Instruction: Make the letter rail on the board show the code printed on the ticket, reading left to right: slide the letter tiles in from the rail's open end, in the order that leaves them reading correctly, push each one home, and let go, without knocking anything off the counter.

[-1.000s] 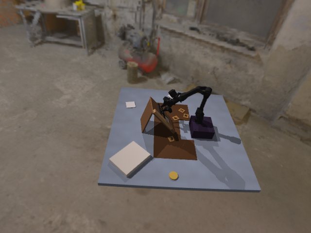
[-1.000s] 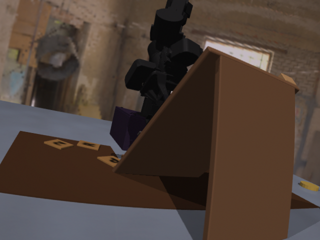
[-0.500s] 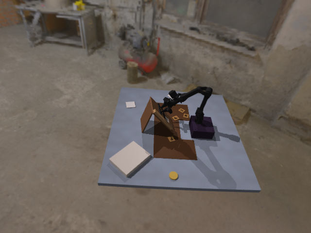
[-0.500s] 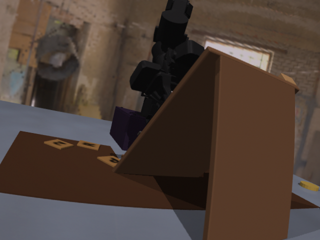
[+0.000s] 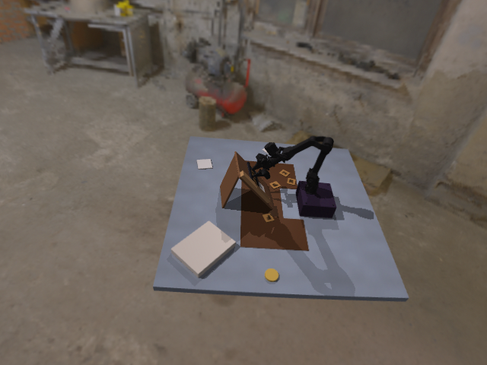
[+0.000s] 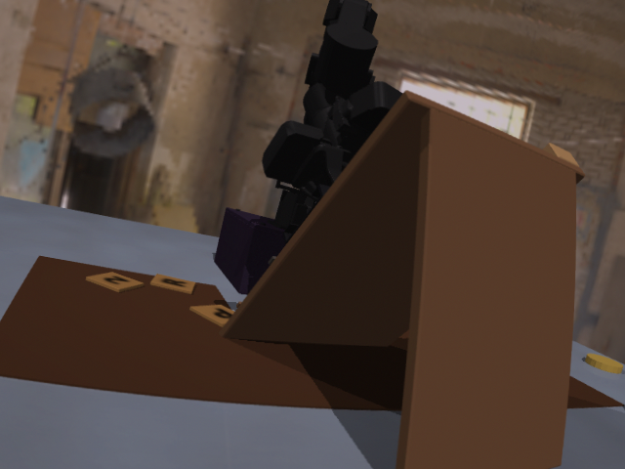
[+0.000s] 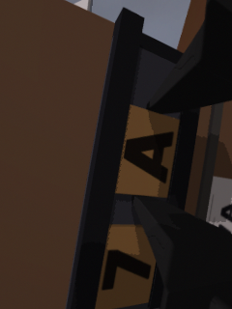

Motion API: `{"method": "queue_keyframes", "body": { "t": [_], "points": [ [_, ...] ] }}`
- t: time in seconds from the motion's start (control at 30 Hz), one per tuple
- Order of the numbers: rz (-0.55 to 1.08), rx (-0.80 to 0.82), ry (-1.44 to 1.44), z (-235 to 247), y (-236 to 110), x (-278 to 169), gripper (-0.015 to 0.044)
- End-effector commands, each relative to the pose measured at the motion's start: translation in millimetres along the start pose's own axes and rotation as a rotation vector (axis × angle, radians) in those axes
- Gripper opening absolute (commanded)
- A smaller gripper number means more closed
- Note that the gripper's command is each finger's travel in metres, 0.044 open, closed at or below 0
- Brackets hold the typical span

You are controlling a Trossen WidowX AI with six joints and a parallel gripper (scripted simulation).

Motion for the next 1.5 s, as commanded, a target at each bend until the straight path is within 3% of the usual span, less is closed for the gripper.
{"method": "queue_keyframes", "body": {
  "t": [0.0, 0.53, 0.9, 1.47],
  "points": [
    [-0.003, -0.005, 0.004, 3, -1, 0, 0.0000],
    [-0.003, -0.005, 0.005, 13, -1, 1, 0.0000],
    [-0.002, -0.004, 0.004, 12, -4, 1, 0.0289],
    [-0.002, -0.005, 0.004, 11, -19, 0, 0.0295]
  ]
}}
Point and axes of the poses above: the point midway between the two fingers, 35 mm back from their tips, its own y axis out along the fingers, its own z axis across the jaws, x = y × z, the point moved 8 cm from there along -y, back along the fingers, and after that the axes turned 4 degrees about -y, right-handed, at the moved point
